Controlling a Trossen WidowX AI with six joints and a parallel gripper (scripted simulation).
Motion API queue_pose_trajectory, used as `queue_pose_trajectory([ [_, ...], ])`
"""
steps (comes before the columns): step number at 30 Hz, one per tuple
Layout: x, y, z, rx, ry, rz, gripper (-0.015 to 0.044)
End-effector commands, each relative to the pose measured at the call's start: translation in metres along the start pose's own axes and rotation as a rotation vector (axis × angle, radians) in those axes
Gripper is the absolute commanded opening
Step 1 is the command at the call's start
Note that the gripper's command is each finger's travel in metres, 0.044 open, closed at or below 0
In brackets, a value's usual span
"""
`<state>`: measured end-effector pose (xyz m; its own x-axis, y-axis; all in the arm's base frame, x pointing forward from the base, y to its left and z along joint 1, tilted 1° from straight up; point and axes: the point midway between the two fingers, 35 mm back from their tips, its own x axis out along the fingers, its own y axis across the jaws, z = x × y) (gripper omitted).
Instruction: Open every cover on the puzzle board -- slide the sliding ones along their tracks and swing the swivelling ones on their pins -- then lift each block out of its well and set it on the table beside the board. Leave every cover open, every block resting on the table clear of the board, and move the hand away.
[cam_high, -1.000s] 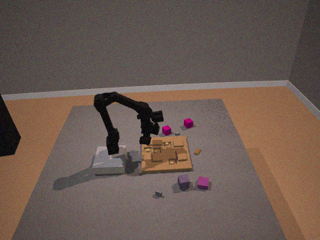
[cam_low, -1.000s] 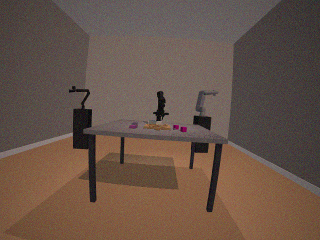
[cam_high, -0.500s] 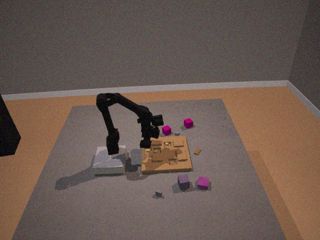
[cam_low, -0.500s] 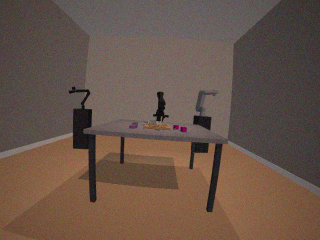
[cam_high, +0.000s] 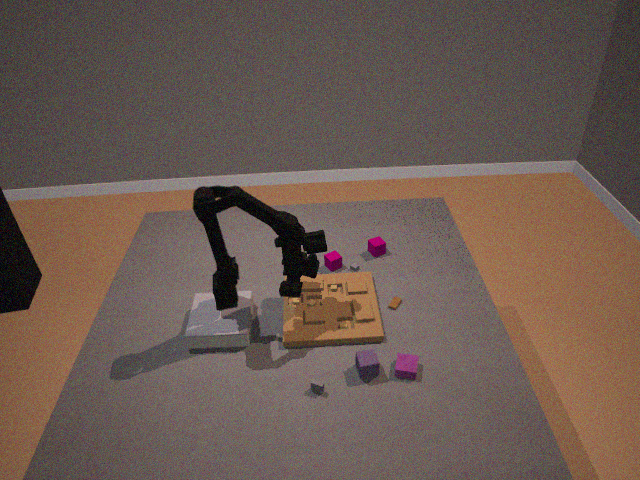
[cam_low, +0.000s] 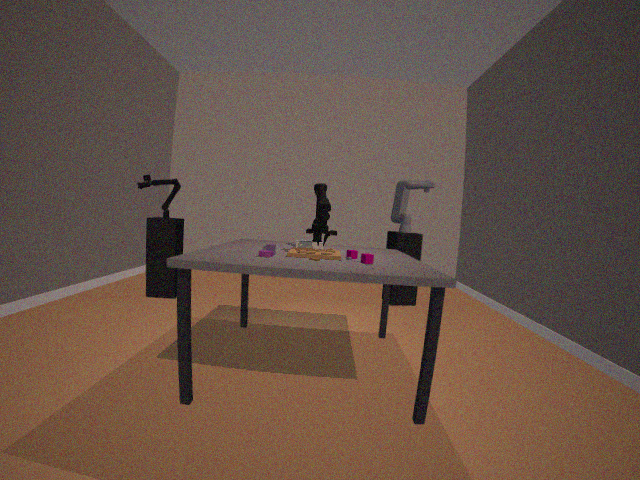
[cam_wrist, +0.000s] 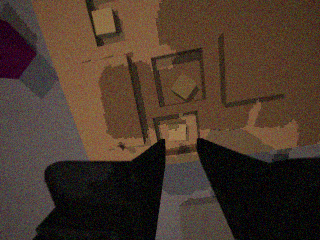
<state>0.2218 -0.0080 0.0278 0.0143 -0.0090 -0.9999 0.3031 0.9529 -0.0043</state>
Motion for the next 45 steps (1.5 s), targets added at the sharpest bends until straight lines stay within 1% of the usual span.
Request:
queue_pose_trajectory([
  [1,0.001,0.000,-0.001,0.001,0.004,0.001,0.0144],
  [13,0.002,0.000,-0.001,0.001,0.004,0.001,0.0144],
  [35,0.023,0.001,-0.002,0.001,0.004,0.001,0.0144],
  [45,0.024,0.001,-0.002,0.001,0.004,0.001,0.0144],
])
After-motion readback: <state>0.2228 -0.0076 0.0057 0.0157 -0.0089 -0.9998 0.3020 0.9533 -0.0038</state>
